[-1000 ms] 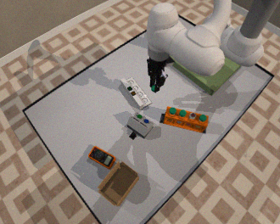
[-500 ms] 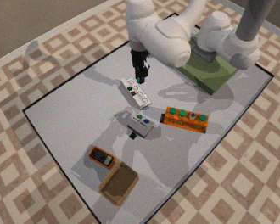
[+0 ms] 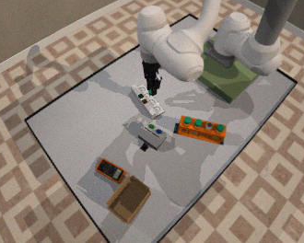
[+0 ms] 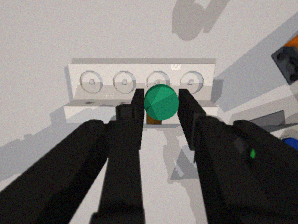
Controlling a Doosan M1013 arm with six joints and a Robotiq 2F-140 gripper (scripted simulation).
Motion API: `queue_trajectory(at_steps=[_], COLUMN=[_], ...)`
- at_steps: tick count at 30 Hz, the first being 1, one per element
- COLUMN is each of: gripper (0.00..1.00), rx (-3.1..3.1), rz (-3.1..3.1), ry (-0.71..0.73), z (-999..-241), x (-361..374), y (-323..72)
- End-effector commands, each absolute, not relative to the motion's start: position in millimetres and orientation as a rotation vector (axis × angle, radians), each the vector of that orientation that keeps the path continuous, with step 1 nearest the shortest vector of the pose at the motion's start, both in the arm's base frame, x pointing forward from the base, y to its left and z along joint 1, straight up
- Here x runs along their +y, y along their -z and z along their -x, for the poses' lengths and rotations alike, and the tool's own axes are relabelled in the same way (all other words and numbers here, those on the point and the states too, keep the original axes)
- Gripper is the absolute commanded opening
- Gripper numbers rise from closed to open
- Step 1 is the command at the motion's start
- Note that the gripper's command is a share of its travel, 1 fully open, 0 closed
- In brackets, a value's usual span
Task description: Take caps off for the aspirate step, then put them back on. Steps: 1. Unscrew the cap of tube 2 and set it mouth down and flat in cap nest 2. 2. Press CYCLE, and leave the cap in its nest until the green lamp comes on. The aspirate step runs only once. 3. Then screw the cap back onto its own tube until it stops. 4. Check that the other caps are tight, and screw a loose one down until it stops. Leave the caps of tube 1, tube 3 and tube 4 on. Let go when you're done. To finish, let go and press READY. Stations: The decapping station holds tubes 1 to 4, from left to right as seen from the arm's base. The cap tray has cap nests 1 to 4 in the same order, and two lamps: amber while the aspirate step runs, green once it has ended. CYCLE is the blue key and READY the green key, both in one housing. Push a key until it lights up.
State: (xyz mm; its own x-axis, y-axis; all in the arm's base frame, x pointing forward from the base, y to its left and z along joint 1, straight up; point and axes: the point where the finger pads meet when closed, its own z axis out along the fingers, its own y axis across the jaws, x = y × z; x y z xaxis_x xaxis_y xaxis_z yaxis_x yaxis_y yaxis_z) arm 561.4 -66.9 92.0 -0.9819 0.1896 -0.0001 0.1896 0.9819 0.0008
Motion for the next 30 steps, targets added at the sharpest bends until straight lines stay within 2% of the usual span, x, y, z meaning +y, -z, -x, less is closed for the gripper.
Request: queue_trajectory(at_steps=[1,17,30], gripper=[0.3,0.3,0.3], rx=[3.125,3.125,3.125], rz=[-0.299,-0.299,-0.299], ry=[-0.002,-0.002,-0.002], z=[-562.3,-562.6,-562.6], x=[-67.0,-66.9,-66.9], y=[-74.2,-6.2,-5.7])
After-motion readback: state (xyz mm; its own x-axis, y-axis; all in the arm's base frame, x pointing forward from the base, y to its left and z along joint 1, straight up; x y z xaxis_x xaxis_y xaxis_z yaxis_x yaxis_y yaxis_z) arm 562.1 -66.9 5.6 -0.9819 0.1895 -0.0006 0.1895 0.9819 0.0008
